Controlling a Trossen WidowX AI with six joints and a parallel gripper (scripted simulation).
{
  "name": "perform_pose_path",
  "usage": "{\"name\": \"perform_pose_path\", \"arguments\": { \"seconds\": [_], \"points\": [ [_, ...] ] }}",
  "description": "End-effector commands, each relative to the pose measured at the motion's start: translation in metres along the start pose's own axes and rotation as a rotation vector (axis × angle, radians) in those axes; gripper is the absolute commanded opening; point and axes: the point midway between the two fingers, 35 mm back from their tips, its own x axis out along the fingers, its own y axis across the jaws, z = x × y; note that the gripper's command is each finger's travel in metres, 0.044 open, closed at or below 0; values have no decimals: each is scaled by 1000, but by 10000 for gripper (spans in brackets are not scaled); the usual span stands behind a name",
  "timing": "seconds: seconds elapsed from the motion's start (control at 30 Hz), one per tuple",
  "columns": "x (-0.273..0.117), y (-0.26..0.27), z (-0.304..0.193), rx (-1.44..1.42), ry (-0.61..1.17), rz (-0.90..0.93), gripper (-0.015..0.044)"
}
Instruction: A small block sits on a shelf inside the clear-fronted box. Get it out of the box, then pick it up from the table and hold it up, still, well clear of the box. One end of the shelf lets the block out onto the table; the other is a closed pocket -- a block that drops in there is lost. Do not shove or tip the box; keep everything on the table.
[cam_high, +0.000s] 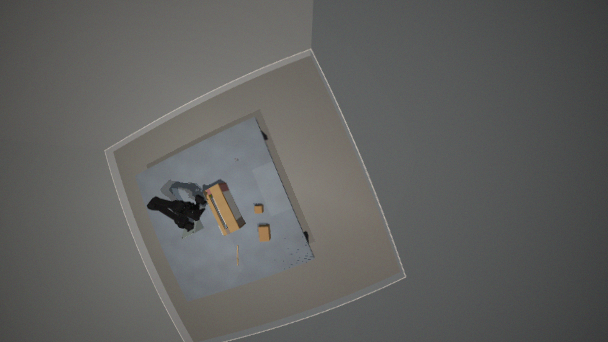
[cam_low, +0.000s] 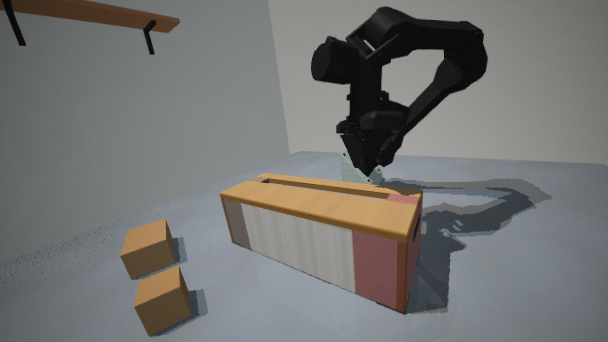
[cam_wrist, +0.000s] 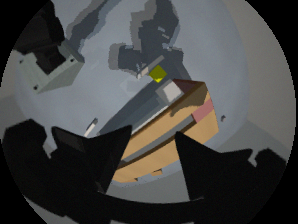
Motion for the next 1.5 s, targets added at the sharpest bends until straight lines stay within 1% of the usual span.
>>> {"name": "perform_pose_path", "arguments": {
  "seconds": [0.0,0.13,0.2,0.47,0.53,0.73,0.8,1.0,1.47],
  "points": [
    [-4,-13,30,-335,92,-17,285],
    [-9,-24,62,-675,190,-31,285],
    [-10,-25,67,-733,207,-33,285],
    [-8,-25,67,-735,207,-33,285],
    [5,-24,67,-750,209,-37,285],
    [68,-15,76,-814,210,-86,285],
    [80,-12,80,-826,206,-103,285],
    [83,-11,81,-828,206,-105,285],
    [105,-9,84,-829,205,-99,285]
  ]
}}
